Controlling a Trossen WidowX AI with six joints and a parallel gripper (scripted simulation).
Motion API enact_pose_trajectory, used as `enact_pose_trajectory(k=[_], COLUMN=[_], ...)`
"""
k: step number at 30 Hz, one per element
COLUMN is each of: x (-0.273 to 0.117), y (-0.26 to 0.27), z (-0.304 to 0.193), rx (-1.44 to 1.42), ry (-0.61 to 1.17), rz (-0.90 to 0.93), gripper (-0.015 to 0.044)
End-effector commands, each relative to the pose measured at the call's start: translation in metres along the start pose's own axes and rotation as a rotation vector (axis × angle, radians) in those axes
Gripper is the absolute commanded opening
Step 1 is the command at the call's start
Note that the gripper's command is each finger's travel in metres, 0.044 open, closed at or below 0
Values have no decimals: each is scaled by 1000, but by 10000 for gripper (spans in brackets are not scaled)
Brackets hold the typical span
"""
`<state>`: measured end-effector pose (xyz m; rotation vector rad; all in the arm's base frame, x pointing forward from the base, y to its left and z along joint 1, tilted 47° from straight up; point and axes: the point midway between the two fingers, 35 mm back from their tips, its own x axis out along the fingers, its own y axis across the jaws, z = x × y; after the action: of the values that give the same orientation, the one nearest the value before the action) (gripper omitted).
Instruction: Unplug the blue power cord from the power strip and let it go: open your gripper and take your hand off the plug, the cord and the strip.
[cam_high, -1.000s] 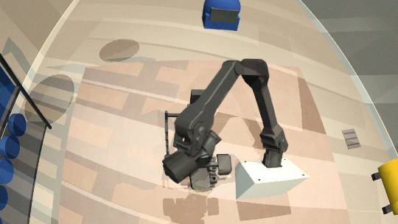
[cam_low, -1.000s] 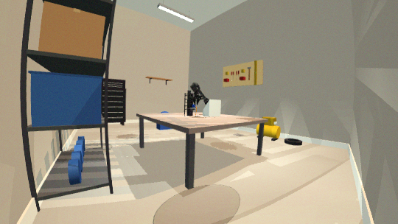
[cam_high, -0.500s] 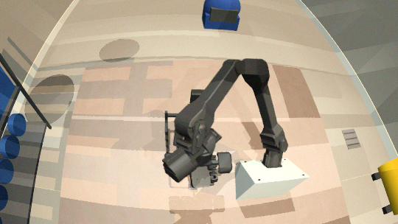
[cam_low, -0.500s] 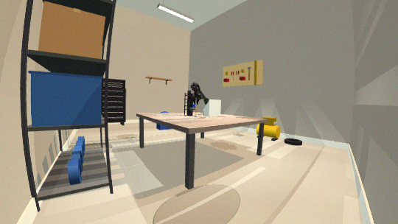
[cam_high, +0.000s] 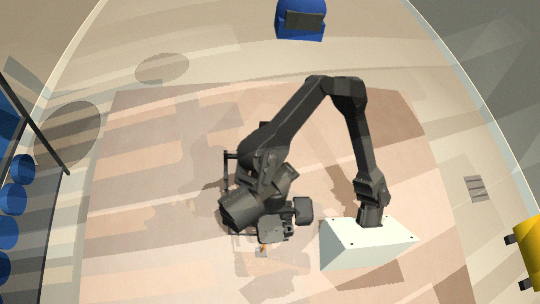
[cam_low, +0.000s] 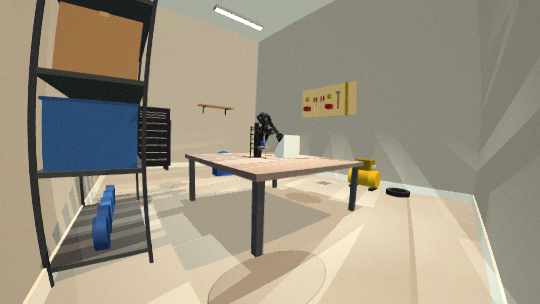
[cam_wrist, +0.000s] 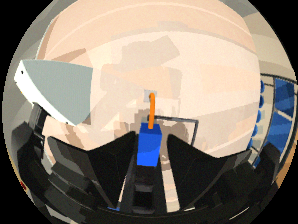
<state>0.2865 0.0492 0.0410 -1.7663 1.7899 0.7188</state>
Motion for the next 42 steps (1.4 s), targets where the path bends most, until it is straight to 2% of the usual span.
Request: enact_pose_trajectory(k=[1,21,25,33,42], x=[0,12,10,10,10], y=[2,2,1,1,0], z=[-8,-13,-13,-13,-3], rx=[-9,-8,1,1,0], ry=[5,6,1,1,0], rz=[0,0,0,0,0], gripper=[160,160,55,2,0])
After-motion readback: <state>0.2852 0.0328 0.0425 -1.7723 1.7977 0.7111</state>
